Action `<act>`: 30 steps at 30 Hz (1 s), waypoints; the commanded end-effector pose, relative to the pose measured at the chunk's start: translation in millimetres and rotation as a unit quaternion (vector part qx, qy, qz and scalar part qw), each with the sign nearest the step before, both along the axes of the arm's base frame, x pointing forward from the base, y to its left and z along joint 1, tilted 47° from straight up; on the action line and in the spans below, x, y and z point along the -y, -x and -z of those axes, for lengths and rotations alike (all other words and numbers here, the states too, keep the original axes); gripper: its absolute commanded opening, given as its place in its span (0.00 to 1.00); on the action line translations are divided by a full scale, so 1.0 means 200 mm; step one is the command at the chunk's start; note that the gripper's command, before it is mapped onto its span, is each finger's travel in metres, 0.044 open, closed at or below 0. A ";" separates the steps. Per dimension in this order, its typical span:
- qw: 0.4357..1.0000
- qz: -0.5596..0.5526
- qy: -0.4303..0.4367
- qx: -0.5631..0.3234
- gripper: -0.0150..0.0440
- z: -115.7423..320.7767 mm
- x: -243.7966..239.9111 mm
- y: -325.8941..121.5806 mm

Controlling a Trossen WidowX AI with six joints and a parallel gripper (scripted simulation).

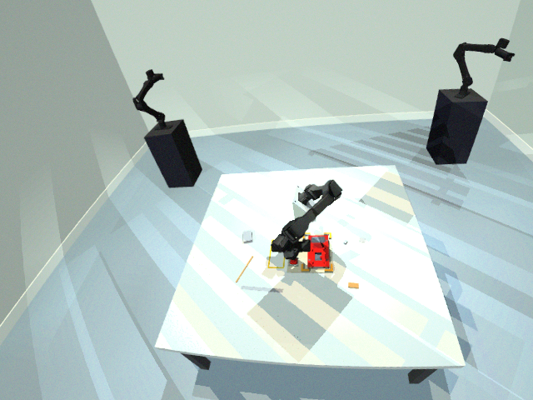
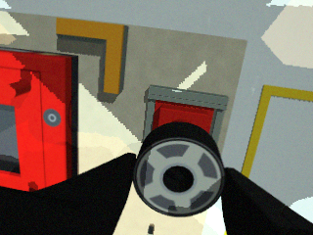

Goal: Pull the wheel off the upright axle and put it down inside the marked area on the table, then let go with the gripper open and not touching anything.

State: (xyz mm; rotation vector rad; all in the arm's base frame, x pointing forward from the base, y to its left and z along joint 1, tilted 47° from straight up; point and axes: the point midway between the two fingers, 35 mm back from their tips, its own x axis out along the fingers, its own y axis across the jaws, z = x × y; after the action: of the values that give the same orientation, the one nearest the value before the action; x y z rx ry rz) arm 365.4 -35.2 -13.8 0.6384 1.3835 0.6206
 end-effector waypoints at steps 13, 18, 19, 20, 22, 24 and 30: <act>1.000 0.004 0.002 0.003 0.25 -0.04 0.04 0.00; 1.000 0.005 0.002 0.003 0.25 -0.05 0.05 0.01; 1.000 0.005 0.002 0.003 0.25 -0.05 0.05 0.01; 1.000 0.005 0.002 0.003 0.25 -0.05 0.05 0.01; 1.000 0.005 0.002 0.003 0.25 -0.05 0.05 0.01; 1.000 0.005 0.002 0.003 0.25 -0.05 0.06 0.01; 1.000 0.005 0.003 0.003 0.25 -0.13 0.14 0.02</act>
State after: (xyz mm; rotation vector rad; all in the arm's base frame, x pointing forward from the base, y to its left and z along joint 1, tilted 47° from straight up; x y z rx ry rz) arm 361.5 -50.3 0.9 0.6460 1.3874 0.6170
